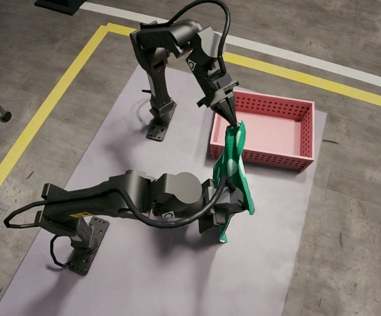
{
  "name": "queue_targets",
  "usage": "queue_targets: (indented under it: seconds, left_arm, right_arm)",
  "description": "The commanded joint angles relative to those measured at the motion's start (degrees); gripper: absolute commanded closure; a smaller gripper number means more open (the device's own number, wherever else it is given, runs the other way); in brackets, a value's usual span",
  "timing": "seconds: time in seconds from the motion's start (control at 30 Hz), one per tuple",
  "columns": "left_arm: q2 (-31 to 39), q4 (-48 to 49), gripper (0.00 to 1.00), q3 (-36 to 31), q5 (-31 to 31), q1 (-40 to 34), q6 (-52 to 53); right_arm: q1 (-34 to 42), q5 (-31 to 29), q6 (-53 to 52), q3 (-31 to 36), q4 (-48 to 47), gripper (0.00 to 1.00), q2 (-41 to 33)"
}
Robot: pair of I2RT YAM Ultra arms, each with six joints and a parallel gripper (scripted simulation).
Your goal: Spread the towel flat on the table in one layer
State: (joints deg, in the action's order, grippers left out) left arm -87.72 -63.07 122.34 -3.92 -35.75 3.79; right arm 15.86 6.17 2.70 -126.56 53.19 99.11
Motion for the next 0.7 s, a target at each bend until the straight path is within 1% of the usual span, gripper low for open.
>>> queue_targets:
  seconds: [0.0,0.03,0.07,0.13,0.17,0.27,0.4,0.67]
  left_arm:
    - [1.69,2.29,1.00,1.69,2.01,1.19,-1.77]
    - [-0.66,2.56,1.00,1.84,2.13,1.21,-1.72]
    - [-1.03,1.14,1.00,3.94,3.05,1.35,-2.81]
    - [-1.34,0.84,1.00,4.45,3.11,1.33,-2.81]
    - [-1.68,0.77,1.00,6.15,3.83,1.41,-3.63]
    - [-2.39,0.25,1.00,8.04,4.39,1.44,-4.14]
    - [-3.02,-0.36,1.00,9.38,4.63,1.44,-4.31]
    - [-2.84,-0.69,1.00,9.88,4.66,1.43,-4.28]
  right_arm:
    - [0.29,-3.20,-1.46,-0.91,-5.65,1.00,-2.61]
    - [-0.67,-3.69,-1.24,-1.19,-6.33,1.00,0.01]
    - [0.96,-4.57,-2.17,-3.43,-5.65,1.00,0.23]
    - [0.81,-4.74,-2.09,-4.07,-5.45,1.00,0.68]
    - [1.41,-5.49,-2.66,-5.97,-3.48,1.00,1.03]
    - [1.48,-6.10,-3.00,-8.03,-2.52,1.00,1.68]
    - [1.41,-6.38,-3.11,-9.61,-1.61,1.00,1.88]
    - [1.04,-6.46,-2.78,-10.30,-1.76,1.00,1.71]
